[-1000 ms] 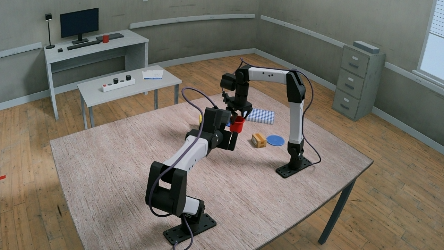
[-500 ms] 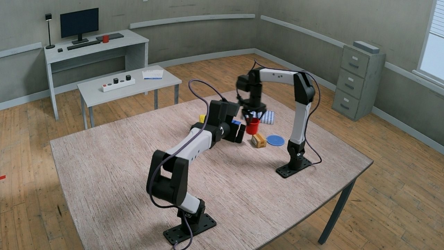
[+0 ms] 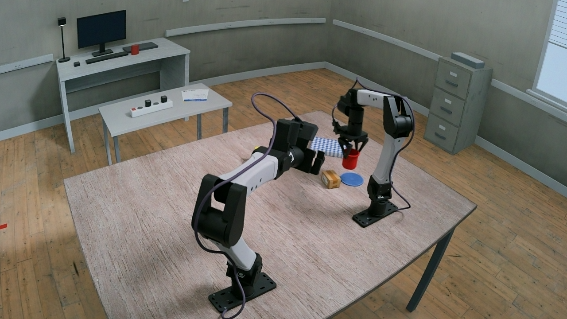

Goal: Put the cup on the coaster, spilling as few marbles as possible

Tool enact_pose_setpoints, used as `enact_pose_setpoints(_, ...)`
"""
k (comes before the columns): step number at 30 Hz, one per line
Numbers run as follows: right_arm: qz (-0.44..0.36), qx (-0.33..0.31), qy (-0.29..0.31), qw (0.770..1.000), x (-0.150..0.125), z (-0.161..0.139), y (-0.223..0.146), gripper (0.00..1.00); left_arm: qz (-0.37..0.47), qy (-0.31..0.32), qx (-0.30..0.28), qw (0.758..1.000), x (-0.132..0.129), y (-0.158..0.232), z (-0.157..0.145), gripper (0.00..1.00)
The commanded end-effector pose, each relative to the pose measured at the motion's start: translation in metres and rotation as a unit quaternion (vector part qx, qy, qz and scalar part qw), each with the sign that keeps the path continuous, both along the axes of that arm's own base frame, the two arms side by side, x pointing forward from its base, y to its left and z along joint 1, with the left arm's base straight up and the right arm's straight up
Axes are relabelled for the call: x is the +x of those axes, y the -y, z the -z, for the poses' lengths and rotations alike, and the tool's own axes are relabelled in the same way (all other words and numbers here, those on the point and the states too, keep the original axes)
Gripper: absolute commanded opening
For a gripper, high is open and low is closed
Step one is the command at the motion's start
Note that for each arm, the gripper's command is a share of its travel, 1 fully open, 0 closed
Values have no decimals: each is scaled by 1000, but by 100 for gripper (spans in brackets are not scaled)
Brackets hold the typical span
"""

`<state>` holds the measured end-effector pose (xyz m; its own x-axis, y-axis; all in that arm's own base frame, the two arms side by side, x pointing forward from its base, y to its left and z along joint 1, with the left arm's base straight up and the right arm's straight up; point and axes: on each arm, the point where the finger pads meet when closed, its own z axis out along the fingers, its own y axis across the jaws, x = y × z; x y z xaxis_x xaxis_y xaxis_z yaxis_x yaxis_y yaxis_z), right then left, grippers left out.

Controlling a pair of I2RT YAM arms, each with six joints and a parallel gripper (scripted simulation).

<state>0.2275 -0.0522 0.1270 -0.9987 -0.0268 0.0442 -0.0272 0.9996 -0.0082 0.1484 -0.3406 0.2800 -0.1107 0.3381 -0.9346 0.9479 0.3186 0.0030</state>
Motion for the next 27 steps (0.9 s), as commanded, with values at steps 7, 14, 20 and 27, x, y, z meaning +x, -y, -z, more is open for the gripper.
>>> enact_pose_setpoints(7, -22, -10, 21, 1000, 1, -8, 28, 65, 33, 27, -55, 998, -6, 29, -45, 100)
enact_pose_setpoints(14, -16, -3, 16, 1000, -1, 12, 26, 65, 26, 23, -50, 998, -2, 39, -44, 100)
enact_pose_setpoints(20, -17, -1, 10, 1000, 5, 35, 31, 65, 26, 23, -50, 998, -2, 39, -44, 100)
enact_pose_setpoints(27, -17, -2, 13, 1000, 2, 56, 33, 65, 26, 23, -51, 998, -2, 39, -44, 100)
